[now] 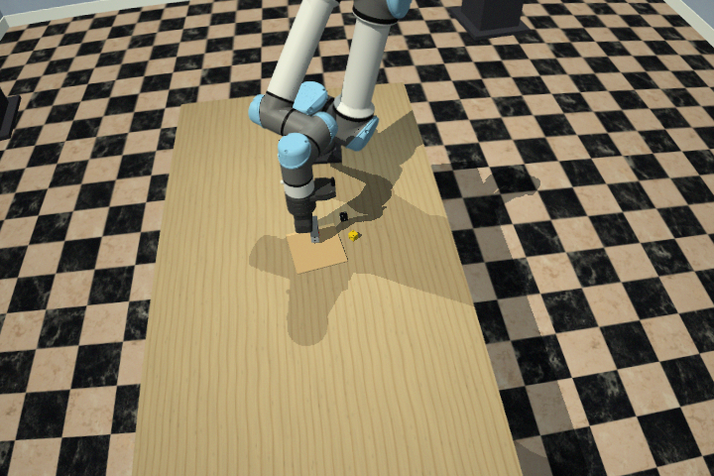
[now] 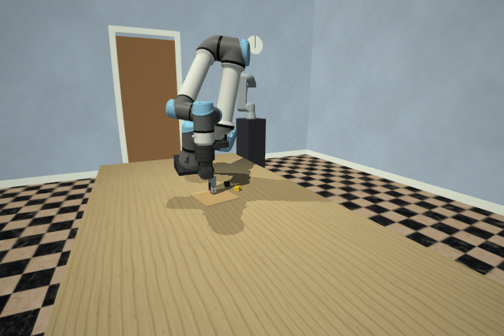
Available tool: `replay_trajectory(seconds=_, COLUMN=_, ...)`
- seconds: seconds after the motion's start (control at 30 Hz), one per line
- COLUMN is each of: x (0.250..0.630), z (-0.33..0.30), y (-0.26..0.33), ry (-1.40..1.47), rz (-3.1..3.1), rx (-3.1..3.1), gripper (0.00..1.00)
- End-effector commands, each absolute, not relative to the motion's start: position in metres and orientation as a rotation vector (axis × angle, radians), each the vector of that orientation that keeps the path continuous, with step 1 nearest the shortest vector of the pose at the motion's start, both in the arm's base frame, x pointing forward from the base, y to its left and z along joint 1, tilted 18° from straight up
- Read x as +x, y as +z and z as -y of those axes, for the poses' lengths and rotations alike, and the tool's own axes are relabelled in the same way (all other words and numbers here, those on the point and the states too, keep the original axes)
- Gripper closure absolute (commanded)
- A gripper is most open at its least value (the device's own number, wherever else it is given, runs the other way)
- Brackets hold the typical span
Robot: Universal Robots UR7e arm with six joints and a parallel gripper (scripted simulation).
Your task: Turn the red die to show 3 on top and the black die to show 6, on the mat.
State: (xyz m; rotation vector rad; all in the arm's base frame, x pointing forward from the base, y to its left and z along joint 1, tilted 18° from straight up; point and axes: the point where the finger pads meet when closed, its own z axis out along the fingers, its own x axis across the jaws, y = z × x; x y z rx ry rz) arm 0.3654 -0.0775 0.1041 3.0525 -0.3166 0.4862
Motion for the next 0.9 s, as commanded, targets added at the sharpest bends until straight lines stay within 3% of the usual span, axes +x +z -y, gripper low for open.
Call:
replay_trajectory(seconds=0.0, x=0.3641, z=0.0756, y=0.1014, ry=0.48, rz=0.316, rx=3.057, gripper=0.6)
replay_trajectory(seconds=0.87, x=0.3632, z=0.0736, y=0.101, ry=0.48, rz=0.315, rx=3.057, gripper=0.6)
